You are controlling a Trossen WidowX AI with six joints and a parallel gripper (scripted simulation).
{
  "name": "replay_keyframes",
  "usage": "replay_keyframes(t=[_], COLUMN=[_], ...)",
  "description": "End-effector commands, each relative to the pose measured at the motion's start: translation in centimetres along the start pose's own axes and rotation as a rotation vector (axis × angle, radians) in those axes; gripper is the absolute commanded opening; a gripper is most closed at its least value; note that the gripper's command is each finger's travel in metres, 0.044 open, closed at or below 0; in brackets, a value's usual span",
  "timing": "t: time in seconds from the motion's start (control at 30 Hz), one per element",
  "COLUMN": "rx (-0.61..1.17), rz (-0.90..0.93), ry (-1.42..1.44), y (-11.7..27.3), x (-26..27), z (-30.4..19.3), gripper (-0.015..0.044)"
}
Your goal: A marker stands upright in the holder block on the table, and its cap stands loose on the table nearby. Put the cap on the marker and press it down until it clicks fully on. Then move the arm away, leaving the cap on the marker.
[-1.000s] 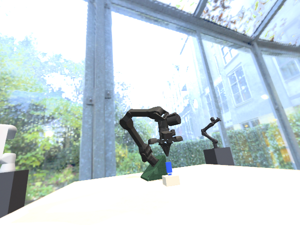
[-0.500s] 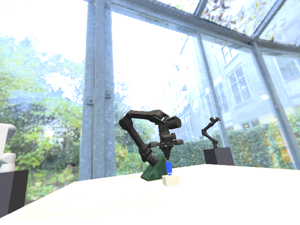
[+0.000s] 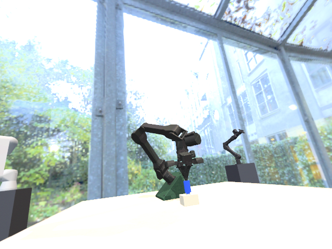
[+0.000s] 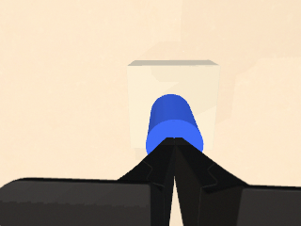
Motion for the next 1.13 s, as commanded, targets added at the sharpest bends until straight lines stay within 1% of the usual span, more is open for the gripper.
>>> replay_keyframes(t=[0.0, 0.1, 0.13, 0.3, 0.37, 0.5, 1.03, 1.07, 1.1], rx=[-0.003, -0.003, -0.003, -0.001, 0.000, 0.000, 0.000, 0.000, 0.000], rz=[0.002, 0.002, 0.003, 0.005, 0.003, 0.002, 0.002, 0.002, 0.002], ry=[-0.004, -0.004, -0.003, 0.001, 0.002, 0.002, 0.002, 0.002, 0.002], y=[0.1, 0.3, 0.9, 7.2, 8.8, 9.0, 9.0, 9.0, 9.0], x=[0.0, 0.0, 0.1, 0.1, 0.1, 0.1, 0.1, 0.1, 0.1], z=[0.1, 0.1, 0.2, 0.3, 0.1, 0.0, 0.0, 0.0, 0.0], gripper=[0.0000, 0.0000, 0.0000, 0.0000, 0.0000, 0.0000, 0.0420, 0.0440, 0.0440])
Point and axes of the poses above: the point midway between the two fingers, 35 mm back from their tips, its own y axis back along the fingers, its own x axis across the jaws, z = x × y, the point moved 6 cm from there along y, back along the fingers, and after that the axes turned 11 degrees about y, right-handed, at the moved point
